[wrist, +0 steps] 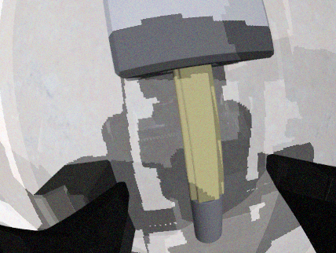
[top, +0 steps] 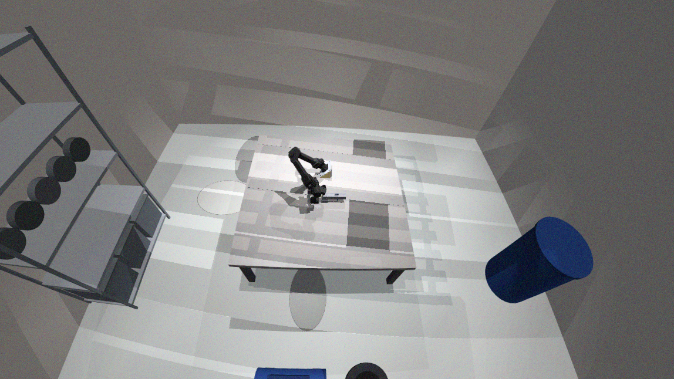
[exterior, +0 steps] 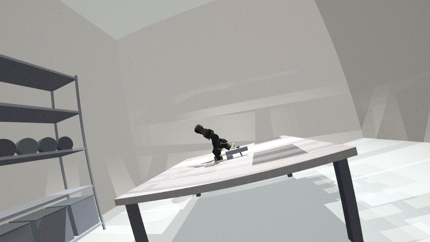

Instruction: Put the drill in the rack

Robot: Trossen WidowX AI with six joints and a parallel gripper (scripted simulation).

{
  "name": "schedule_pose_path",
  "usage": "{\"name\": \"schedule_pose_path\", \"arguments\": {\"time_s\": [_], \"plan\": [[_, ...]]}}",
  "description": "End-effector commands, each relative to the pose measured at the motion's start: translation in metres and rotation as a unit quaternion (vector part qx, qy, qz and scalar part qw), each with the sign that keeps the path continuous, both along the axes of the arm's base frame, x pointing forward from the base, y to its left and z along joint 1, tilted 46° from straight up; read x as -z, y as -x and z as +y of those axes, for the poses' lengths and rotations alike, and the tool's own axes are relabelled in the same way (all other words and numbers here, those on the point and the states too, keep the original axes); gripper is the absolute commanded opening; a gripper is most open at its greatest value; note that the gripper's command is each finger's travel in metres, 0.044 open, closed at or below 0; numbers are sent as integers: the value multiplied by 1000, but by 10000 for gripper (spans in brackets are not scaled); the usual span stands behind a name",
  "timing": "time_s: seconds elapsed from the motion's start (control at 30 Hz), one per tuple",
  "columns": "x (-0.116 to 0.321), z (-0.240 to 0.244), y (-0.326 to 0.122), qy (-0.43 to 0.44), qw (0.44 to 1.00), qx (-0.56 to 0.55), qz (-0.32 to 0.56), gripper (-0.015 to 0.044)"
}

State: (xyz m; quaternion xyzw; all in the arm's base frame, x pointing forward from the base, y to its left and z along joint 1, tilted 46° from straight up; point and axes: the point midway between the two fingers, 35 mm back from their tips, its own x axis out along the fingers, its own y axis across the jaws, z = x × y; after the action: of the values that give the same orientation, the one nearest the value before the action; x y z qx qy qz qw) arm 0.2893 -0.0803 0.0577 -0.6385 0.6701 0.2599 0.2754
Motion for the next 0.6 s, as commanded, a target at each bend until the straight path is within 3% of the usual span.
{"name": "schedule_pose_path", "arguments": {"time_s": [0.0,0.57], "plan": [[3,1,0,-2,1000,1,1,440],[6,3,0,-2,1000,1,1,440]]}}
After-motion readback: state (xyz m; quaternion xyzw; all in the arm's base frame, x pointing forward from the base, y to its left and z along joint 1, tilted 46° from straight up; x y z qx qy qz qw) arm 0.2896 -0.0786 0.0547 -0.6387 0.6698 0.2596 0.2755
